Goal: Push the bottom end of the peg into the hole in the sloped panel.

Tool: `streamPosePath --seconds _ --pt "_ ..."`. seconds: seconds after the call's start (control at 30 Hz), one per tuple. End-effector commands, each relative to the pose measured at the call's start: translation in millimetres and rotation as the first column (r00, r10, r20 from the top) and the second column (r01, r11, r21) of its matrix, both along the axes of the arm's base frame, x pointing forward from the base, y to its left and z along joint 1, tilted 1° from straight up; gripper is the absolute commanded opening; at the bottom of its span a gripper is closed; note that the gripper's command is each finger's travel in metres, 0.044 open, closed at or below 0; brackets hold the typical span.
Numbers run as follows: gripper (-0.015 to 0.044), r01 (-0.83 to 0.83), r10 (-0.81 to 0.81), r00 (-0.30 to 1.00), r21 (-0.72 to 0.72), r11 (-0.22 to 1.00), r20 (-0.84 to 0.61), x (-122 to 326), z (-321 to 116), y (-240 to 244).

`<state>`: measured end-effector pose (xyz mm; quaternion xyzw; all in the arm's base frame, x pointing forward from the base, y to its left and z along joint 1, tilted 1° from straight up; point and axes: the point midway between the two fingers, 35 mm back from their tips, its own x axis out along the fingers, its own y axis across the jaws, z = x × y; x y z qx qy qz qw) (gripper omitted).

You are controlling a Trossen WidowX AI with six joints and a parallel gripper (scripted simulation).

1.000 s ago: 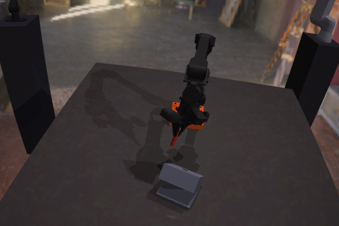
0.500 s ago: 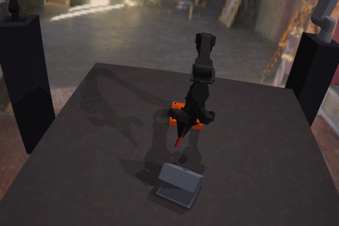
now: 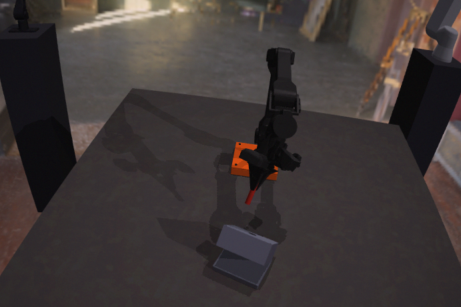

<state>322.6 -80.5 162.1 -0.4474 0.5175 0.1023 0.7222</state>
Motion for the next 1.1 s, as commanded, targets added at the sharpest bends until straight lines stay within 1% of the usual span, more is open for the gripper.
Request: streamPosePath --seconds 0.0,0.6,1.07 --pt "0.0 -0.029 0.03 0.999 -0.024 0.999 0.02 1 4 5" --pt "0.0 -0.139 0.148 0.986 -0.11 0.984 0.082 10 16 27" --pt "0.0 -0.159 0.172 0.98 -0.127 0.979 0.096 27 3 25"
